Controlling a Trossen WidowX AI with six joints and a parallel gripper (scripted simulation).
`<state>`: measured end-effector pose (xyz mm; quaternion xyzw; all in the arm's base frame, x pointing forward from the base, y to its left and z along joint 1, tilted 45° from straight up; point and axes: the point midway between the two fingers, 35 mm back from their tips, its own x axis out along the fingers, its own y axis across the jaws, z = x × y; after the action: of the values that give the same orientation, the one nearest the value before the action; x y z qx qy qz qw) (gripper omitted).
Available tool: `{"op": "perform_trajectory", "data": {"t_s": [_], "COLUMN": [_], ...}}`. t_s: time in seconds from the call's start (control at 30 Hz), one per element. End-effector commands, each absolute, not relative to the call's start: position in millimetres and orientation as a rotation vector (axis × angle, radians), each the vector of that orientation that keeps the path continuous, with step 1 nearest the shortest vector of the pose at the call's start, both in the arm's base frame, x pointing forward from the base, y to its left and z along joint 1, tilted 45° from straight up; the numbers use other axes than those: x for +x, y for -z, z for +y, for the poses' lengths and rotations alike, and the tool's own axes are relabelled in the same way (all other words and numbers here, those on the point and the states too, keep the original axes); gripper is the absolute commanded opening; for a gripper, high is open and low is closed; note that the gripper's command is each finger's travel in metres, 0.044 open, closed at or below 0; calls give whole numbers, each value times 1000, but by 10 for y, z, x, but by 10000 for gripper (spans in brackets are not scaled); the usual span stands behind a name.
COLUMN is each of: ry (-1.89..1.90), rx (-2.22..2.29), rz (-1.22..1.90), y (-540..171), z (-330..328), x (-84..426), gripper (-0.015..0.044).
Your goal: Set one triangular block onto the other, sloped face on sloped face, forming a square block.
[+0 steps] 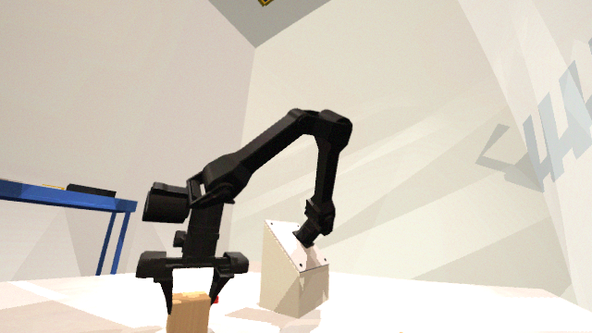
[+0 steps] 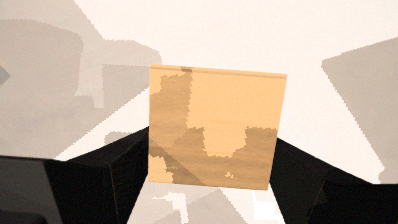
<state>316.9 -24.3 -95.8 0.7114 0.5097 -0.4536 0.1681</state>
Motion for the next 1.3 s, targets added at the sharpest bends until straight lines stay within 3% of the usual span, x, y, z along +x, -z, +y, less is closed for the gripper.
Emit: {"op": "perform_trajectory", "data": {"t_s": [0.0,0.3,0.87,1.27], "ry": [1290,1290,1291,1293], "rx": [2031,2032,2024,2022], "rz": [1452,1452,1450,1445], "y": [964,960,960,672], "z": [-233,-236,-243,-476], "x": [3170,3170,3168,3187], "gripper": [0,0,440,440]}}
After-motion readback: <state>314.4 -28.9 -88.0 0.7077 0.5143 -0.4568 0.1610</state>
